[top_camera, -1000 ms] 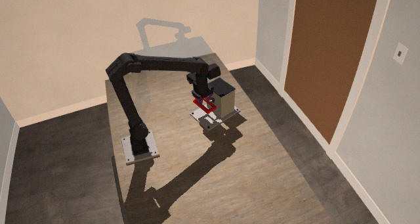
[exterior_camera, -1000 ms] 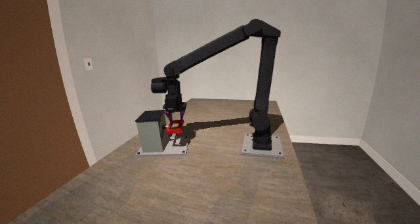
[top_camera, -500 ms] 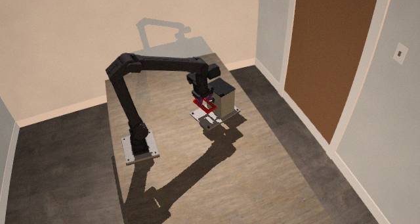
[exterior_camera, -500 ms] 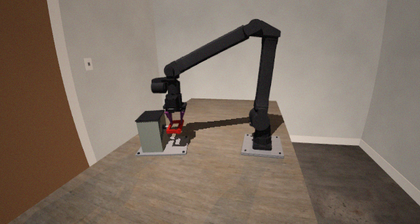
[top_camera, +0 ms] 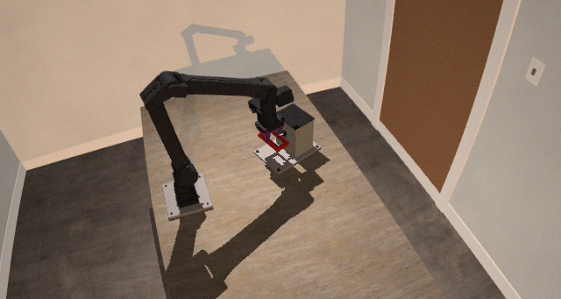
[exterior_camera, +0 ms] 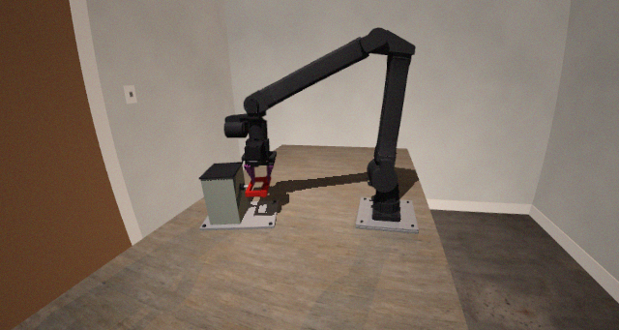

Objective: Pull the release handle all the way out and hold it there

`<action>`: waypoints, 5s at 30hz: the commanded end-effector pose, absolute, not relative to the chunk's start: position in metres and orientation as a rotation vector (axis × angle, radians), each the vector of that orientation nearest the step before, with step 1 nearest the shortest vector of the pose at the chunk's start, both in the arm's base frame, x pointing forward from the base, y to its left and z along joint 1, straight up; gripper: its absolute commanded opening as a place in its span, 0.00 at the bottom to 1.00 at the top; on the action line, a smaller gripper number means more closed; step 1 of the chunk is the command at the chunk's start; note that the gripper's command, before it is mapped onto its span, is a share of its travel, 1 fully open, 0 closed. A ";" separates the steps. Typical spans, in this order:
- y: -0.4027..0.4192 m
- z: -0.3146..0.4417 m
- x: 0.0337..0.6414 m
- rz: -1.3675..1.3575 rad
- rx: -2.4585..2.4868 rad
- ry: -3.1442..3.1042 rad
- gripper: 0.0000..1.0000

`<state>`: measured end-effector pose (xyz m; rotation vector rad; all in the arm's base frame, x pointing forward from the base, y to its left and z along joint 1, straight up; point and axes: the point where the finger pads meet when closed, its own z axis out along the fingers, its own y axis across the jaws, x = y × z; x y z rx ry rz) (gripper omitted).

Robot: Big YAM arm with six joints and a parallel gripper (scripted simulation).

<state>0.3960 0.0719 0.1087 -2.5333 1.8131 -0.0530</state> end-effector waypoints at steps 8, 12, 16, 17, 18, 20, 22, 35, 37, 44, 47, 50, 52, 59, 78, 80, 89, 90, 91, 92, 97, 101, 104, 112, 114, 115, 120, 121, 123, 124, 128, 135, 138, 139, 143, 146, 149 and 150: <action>0.066 0.086 0.384 0.009 -2.563 1.837 0.47; 0.066 0.091 0.386 -0.005 -2.555 1.835 0.47; 0.065 0.097 0.390 -0.023 -2.543 1.831 0.47; 0.065 0.099 0.391 -0.027 -2.541 1.829 0.47; 0.065 0.100 0.391 -0.031 -2.538 1.828 0.47; 0.065 0.100 0.391 -0.031 -2.538 1.828 0.47; 0.065 0.100 0.391 -0.031 -2.538 1.828 0.47; 0.075 0.114 0.409 -0.067 -2.530 1.793 0.47; 0.075 0.114 0.409 -0.067 -2.530 1.793 0.47; 0.075 0.114 0.409 -0.067 -2.530 1.793 0.47; 0.075 0.114 0.409 -0.067 -2.530 1.793 0.47; 0.075 0.114 0.409 -0.067 -2.530 1.793 0.47; 0.075 0.114 0.409 -0.067 -2.530 1.793 0.47; 0.075 0.114 0.409 -0.067 -2.530 1.793 0.47; 0.075 0.114 0.409 -0.067 -2.530 1.793 0.00; 0.075 0.114 0.409 -0.067 -2.530 1.793 0.00; 0.075 0.114 0.409 -0.067 -2.530 1.793 0.00; 0.075 0.114 0.409 -0.067 -2.530 1.793 0.00; 0.075 0.114 0.409 -0.067 -2.530 1.793 0.00; 0.075 0.114 0.409 -0.067 -2.530 1.793 0.00; 0.075 0.114 0.409 -0.067 -2.530 1.793 0.00; 0.075 0.114 0.409 -0.067 -2.530 1.793 0.00; 0.075 0.114 0.409 -0.067 -2.530 1.793 0.00; 0.075 0.114 0.409 -0.067 -2.530 1.793 0.00; 0.075 0.114 0.409 -0.067 -2.530 1.793 0.00; 0.075 0.114 0.409 -0.067 -2.530 1.793 0.00; 0.075 0.114 0.409 -0.067 -2.530 1.793 0.00; 0.075 0.114 0.409 -0.067 -2.530 1.793 0.00; 0.075 0.114 0.409 -0.067 -2.530 1.793 0.00; 0.075 0.114 0.409 -0.067 -2.530 1.793 0.00; 0.075 0.114 0.409 -0.067 -2.530 1.793 0.00; 0.075 0.114 0.409 -0.067 -2.530 1.793 0.00; 0.075 0.114 0.409 -0.067 -2.530 1.793 0.00; 0.075 0.114 0.409 -0.067 -2.530 1.793 0.00; 0.075 0.114 0.409 -0.067 -2.530 1.793 0.00; 0.075 0.114 0.407 -0.067 -2.530 1.793 0.00; 0.074 0.115 0.405 -0.067 -2.530 1.793 0.00; 0.073 0.115 0.403 -0.067 -2.530 1.793 0.00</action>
